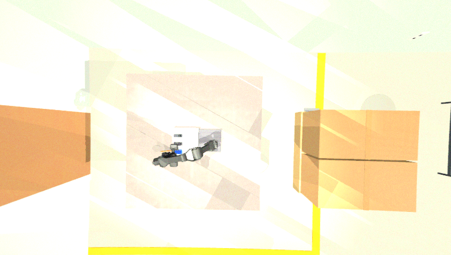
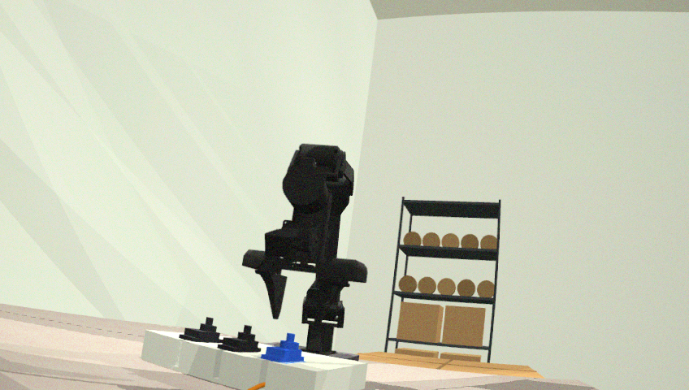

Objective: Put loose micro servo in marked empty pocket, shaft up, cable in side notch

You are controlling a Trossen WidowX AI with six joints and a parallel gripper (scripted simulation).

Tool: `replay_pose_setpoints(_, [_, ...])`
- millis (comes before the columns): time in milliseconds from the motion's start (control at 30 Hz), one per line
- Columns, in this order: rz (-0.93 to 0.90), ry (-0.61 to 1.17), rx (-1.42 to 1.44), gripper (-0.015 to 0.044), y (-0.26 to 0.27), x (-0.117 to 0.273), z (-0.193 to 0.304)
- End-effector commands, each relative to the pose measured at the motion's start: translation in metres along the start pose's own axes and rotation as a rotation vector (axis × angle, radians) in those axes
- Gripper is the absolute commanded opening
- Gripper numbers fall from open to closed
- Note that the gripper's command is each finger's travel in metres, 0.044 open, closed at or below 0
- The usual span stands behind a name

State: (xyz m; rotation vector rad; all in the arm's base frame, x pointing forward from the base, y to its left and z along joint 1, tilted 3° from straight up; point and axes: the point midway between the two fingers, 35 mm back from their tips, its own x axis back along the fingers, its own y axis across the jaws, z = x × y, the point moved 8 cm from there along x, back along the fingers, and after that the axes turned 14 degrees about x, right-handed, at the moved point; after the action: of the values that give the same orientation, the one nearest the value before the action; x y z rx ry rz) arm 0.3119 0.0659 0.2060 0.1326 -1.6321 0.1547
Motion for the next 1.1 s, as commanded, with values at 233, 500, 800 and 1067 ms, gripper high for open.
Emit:
replay_pose_setpoints(233, [-0.002, -0.012, 0.003, 0.044, 0.017, 0.046, 0.075])
replay_pose_setpoints(500, [-0.005, -0.019, 0.005, 0.044, 0.016, 0.077, 0.073])
replay_pose_setpoints(800, [-0.007, -0.023, 0.006, 0.044, 0.016, 0.092, 0.074])
replay_pose_setpoints(1067, [-0.007, -0.023, 0.006, 0.044, 0.016, 0.092, 0.074])
